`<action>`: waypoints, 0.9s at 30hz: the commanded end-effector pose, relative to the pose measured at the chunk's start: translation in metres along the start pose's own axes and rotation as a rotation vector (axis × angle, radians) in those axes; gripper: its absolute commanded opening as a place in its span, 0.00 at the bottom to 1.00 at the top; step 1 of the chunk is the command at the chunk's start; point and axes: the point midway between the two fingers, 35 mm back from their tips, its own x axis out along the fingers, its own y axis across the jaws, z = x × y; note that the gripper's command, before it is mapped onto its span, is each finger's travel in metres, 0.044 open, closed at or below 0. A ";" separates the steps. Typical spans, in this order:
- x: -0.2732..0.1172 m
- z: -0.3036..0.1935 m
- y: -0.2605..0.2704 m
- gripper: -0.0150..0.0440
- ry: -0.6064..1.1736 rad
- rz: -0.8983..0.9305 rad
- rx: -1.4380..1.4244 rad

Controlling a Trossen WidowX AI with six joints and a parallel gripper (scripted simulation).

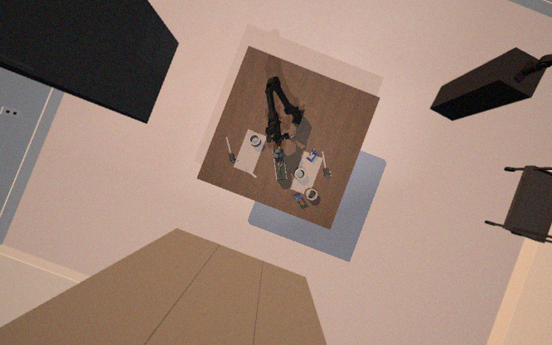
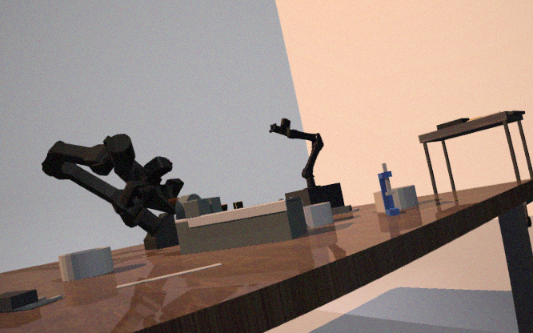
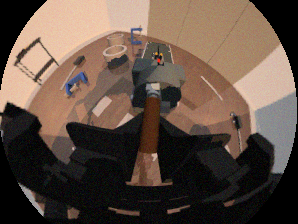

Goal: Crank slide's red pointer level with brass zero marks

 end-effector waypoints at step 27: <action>-0.002 0.001 -0.014 0.25 -0.004 -0.025 0.009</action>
